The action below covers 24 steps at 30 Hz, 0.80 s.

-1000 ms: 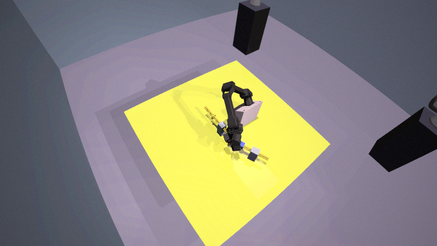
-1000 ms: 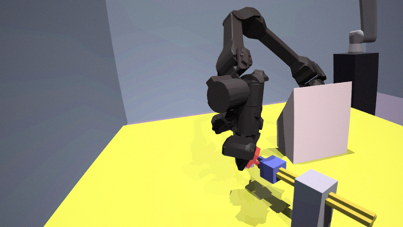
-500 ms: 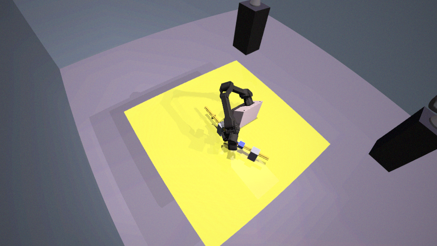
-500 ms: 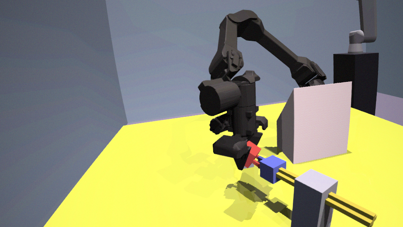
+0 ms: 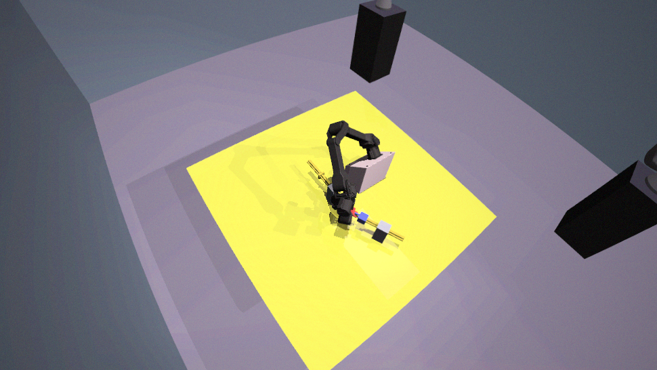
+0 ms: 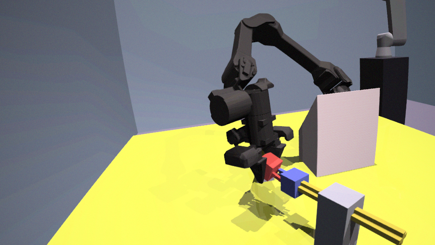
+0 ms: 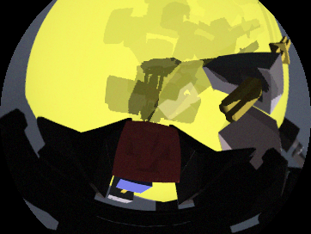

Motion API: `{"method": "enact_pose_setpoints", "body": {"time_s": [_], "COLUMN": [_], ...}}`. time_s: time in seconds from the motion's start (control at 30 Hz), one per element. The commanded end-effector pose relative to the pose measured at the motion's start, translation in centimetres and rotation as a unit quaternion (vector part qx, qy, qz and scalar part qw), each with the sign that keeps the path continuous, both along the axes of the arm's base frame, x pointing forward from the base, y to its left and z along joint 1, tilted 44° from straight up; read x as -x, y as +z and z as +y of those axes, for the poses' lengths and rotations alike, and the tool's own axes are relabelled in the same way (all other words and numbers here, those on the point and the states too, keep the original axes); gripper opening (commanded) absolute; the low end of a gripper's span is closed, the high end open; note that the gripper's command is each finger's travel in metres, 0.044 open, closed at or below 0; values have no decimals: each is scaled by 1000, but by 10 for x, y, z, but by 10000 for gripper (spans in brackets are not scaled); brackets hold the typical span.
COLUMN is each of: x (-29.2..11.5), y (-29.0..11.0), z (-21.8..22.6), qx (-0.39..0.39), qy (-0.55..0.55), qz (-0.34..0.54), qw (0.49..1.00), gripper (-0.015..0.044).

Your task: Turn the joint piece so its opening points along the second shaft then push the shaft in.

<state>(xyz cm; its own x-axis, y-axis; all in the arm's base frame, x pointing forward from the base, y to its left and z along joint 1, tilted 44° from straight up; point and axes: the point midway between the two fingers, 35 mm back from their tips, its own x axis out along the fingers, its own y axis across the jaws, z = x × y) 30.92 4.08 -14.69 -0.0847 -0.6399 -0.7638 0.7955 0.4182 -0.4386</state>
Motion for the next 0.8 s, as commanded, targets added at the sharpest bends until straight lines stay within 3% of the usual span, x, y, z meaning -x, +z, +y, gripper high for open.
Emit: {"method": "enact_pose_setpoints", "body": {"time_s": [0.0,0.77], "x": [3,12], "y": [0,0], "z": [-3,-12], "qx": [-16,-74], "qy": [-37,-140], "qz": [-17,-78], "qw": [999,984], "gripper": [0,0]}}
